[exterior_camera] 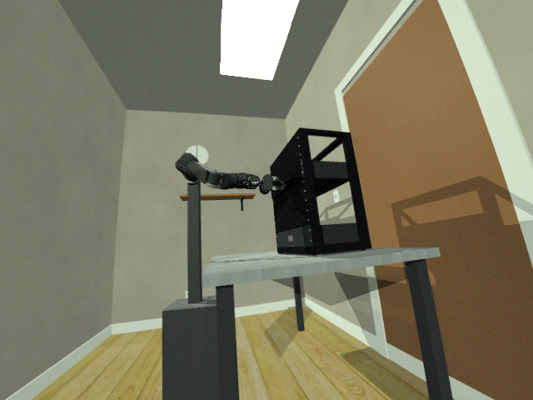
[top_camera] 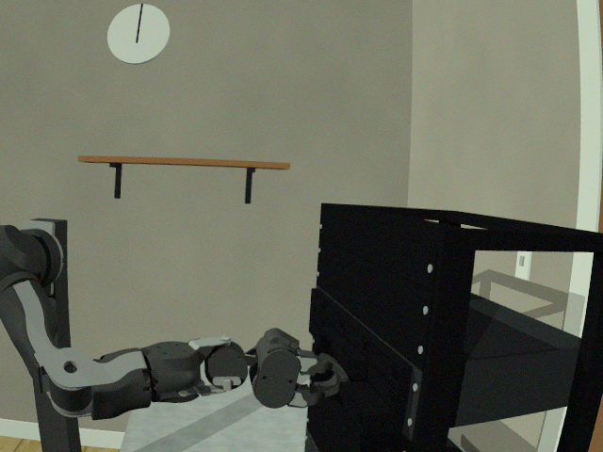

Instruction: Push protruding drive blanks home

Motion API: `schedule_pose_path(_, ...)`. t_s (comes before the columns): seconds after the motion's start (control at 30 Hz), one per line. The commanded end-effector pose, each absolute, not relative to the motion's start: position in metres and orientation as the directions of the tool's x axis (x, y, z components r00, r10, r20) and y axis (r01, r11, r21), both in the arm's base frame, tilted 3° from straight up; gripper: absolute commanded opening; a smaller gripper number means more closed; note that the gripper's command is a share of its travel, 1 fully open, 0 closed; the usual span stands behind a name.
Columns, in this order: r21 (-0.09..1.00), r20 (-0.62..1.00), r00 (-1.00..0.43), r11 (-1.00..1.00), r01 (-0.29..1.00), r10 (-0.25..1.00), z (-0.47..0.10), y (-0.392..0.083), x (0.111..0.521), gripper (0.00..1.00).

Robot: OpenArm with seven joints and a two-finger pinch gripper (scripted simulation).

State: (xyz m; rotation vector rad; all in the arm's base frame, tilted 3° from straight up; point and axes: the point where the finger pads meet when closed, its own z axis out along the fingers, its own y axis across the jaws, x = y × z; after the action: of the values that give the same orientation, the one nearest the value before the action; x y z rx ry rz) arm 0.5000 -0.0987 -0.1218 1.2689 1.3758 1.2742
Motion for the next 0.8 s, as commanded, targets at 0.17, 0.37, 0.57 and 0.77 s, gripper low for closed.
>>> schedule_pose_path(0.17,0.999,0.042,-0.154,-0.047,-0.027,0.987,-0.0760,-0.0910,0.5063,0.00)
schedule_pose_path(0.37,0.999,0.042,-0.154,-0.047,-0.027,0.987,-0.0760,-0.0910,0.5063,0.00)
schedule_pose_path(0.57,0.999,0.042,-0.154,-0.047,-0.027,0.987,-0.0760,-0.0910,0.5063,0.00)
schedule_pose_path(0.77,0.999,0.042,-0.154,-0.047,-0.027,0.987,-0.0760,-0.0910,0.5063,0.00)
